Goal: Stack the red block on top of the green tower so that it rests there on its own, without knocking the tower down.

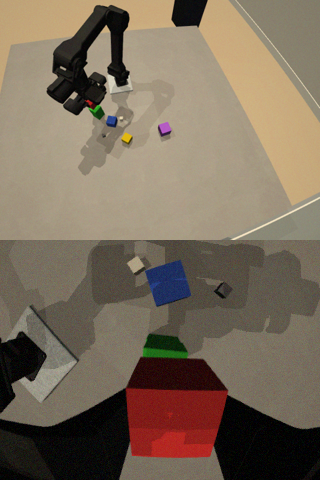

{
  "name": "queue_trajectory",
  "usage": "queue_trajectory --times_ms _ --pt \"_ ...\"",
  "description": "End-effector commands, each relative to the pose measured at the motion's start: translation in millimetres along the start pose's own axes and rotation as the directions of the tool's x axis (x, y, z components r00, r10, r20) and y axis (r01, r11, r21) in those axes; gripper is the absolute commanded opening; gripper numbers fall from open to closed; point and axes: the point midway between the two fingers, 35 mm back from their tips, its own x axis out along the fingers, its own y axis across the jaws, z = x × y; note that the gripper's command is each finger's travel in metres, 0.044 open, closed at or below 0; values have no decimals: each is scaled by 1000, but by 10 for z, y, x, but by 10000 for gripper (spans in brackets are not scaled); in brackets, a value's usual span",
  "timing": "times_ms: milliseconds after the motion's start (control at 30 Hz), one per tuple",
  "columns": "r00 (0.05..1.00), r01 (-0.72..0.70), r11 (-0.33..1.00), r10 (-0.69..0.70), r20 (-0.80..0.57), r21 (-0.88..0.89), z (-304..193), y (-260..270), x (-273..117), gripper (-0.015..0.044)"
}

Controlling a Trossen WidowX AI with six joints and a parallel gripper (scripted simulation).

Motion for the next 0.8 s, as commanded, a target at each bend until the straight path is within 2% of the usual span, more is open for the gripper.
queue_trajectory --times_ms 0,500,767 --pt "1000 -1 1000 1 4 -5 -45 39 22 0" --pt "1000 -1 1000 1 5 -5 -41 39 368 0" --pt "1000 -1 1000 1 5 -5 -41 40 386 0"
